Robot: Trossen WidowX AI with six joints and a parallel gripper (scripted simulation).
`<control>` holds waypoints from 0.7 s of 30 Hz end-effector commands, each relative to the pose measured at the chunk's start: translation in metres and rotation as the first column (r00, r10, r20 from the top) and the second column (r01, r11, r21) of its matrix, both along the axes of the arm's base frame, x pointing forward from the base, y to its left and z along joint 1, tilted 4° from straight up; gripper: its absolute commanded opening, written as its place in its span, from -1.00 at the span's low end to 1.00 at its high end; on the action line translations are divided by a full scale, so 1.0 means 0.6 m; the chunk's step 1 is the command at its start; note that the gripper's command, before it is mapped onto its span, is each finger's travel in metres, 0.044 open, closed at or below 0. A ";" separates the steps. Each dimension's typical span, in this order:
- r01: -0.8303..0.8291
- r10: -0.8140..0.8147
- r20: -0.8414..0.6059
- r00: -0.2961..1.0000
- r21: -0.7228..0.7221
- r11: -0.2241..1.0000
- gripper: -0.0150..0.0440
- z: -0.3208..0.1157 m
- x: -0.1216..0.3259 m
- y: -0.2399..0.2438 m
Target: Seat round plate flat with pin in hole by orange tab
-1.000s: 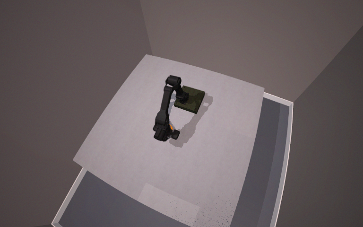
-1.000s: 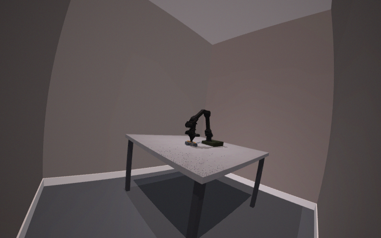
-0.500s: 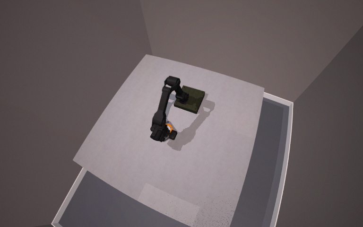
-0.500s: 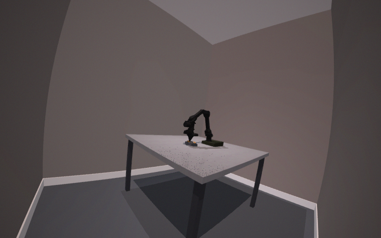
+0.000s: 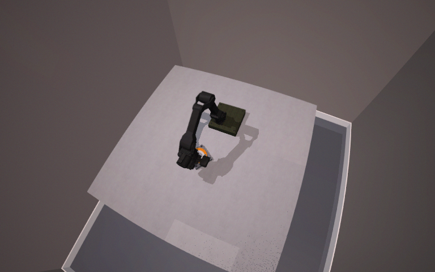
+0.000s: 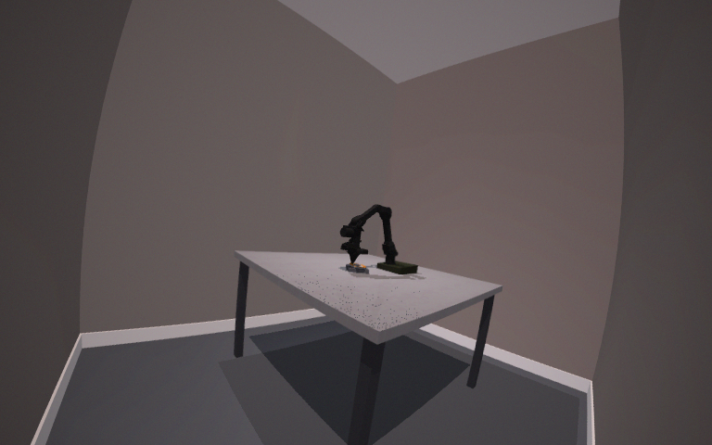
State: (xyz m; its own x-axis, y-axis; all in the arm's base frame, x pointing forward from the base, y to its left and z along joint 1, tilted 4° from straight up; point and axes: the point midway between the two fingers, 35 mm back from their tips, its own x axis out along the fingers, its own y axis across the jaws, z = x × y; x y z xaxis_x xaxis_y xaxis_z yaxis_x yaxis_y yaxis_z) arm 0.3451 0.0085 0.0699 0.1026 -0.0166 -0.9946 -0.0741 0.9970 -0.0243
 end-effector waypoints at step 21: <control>0.003 -0.003 -0.006 1.000 -0.009 1.000 -0.49 0.003 -0.002 -0.037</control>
State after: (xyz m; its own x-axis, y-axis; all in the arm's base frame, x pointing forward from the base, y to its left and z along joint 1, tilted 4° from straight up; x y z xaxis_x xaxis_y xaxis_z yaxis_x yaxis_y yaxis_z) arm 0.3444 -0.0123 0.0702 0.0991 -0.0225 -0.9948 -0.0679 0.9973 -0.0293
